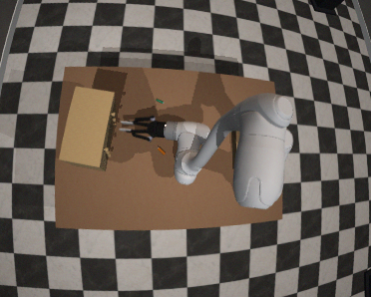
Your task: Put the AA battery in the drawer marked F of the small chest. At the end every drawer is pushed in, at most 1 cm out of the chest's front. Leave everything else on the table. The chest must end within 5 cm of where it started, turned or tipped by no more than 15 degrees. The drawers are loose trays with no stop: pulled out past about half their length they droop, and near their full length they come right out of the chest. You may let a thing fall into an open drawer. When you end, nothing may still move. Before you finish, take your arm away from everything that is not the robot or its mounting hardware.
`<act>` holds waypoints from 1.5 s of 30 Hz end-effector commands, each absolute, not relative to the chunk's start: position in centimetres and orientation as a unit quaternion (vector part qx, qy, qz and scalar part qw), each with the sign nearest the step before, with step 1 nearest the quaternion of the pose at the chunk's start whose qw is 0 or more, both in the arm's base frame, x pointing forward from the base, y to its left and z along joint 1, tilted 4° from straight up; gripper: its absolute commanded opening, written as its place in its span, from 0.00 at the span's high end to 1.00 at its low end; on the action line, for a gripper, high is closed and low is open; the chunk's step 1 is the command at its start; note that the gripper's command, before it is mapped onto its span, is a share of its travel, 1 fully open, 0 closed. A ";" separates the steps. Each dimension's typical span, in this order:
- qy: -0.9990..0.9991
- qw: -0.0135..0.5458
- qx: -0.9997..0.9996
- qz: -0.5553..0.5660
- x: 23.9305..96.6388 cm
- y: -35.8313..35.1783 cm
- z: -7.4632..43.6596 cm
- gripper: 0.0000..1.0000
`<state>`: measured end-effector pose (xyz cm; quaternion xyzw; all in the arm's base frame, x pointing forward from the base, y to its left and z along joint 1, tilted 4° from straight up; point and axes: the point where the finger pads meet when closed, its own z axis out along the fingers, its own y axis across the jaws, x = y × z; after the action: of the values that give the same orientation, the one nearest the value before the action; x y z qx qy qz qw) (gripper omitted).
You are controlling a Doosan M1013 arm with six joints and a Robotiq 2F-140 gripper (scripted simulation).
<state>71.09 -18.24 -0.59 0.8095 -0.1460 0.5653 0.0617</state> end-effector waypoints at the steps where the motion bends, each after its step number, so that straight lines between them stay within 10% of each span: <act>1: -0.146 0.062 0.809 0.565 71.1 -18.2 -0.6 0.80; 45: -0.146 0.062 0.809 0.565 73.4 -19.0 -0.6 0.80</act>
<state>73.19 -18.91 -0.63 0.8095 -0.1460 0.5653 0.0617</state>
